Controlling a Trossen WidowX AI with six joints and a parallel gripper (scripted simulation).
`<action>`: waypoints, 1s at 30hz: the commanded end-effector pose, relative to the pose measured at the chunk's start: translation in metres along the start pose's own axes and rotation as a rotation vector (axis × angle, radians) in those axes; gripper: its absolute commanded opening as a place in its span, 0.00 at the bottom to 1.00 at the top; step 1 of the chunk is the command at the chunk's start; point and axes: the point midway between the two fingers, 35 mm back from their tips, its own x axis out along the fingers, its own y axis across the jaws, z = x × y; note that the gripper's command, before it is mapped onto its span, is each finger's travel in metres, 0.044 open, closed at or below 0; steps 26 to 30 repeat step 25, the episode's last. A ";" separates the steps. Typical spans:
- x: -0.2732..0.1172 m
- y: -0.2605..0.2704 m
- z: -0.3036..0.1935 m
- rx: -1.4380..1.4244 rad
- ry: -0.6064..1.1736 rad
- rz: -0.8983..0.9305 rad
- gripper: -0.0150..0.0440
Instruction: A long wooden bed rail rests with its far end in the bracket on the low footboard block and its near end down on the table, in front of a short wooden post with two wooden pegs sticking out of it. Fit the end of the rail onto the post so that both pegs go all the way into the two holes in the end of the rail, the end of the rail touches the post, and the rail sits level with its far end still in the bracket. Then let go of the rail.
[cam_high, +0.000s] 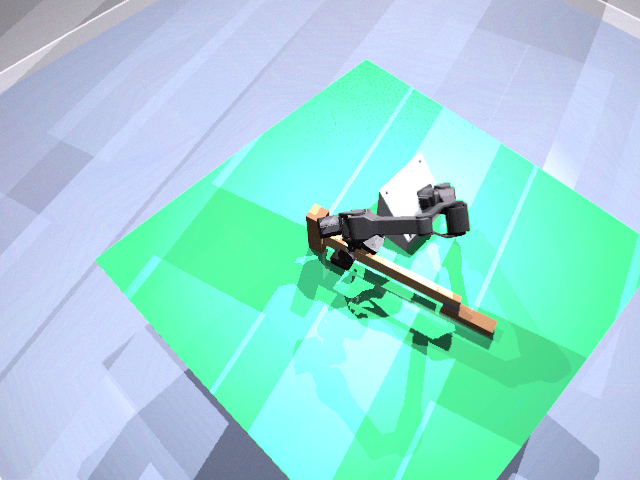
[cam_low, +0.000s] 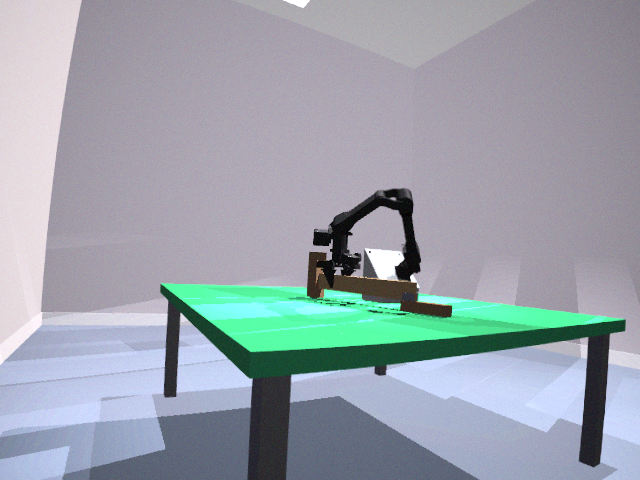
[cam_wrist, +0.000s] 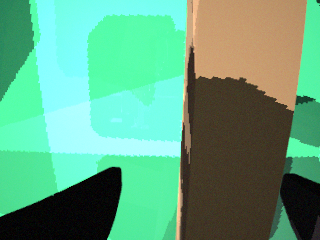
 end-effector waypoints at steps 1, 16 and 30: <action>0.000 0.000 0.000 -0.001 0.000 0.000 1.00; -0.030 0.000 0.030 -0.002 0.007 -0.006 1.00; -0.030 0.000 0.030 -0.002 0.007 -0.006 1.00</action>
